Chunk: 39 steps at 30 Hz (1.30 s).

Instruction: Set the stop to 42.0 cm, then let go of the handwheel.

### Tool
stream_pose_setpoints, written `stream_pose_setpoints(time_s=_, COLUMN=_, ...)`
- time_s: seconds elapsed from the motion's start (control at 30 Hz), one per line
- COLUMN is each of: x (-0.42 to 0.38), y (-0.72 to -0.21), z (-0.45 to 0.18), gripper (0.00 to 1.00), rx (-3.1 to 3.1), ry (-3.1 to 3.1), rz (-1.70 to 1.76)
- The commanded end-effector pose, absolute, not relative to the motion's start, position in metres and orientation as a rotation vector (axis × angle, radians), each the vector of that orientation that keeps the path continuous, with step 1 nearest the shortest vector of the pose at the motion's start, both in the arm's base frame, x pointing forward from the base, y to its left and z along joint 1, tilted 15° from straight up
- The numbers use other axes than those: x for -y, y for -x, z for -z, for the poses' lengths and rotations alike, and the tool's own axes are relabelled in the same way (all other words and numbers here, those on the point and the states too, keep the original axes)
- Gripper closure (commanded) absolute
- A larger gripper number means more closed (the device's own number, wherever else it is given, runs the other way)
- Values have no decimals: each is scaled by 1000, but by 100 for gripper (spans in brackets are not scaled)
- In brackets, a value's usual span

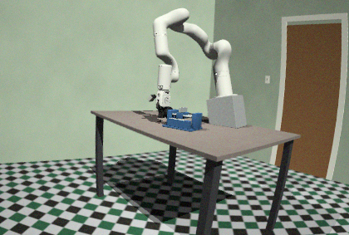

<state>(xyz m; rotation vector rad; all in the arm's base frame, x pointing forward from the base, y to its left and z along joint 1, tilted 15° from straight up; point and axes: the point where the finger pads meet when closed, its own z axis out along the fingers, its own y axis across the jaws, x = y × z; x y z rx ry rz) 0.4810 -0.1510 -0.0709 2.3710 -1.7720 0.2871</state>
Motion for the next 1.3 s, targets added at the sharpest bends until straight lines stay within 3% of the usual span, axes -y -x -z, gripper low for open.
stream_pose_setpoints(time_s=0.0, x=153, y=-479, z=74, gripper=94, rx=1772, ry=-2372, rz=-291)
stream_pose_setpoints(time_s=1.27, x=164, y=-442, z=74, gripper=94, rx=1773, ry=-2372, rz=-291)
